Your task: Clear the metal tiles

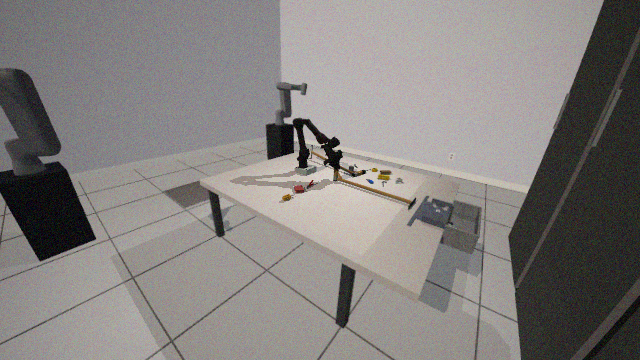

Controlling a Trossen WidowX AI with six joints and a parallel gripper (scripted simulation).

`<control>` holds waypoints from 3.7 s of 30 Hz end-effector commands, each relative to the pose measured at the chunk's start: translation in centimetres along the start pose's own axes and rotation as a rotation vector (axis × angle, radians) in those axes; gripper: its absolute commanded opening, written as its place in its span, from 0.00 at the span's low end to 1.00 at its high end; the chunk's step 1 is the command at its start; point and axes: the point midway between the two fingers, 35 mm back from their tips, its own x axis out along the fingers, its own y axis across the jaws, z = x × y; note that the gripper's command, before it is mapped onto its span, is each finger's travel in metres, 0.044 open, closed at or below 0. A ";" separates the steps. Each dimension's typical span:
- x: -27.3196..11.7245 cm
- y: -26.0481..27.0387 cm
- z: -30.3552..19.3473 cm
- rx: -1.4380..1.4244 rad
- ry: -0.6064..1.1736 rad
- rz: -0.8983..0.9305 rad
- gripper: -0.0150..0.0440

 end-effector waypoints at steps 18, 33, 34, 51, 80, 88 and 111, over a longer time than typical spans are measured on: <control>0.5 1.4 1.1 -0.010 -0.006 0.008 0.25; 1.8 1.8 3.0 -0.015 -0.010 0.013 0.25; 1.9 1.9 3.1 -0.015 -0.011 0.014 0.25; 3.4 1.9 4.9 -0.020 -0.015 0.018 0.25; 6.0 2.5 8.6 -0.020 -0.019 0.019 0.25; 6.7 2.6 9.8 -0.020 -0.020 0.019 0.25; 8.7 2.6 12.9 -0.020 -0.024 0.019 0.25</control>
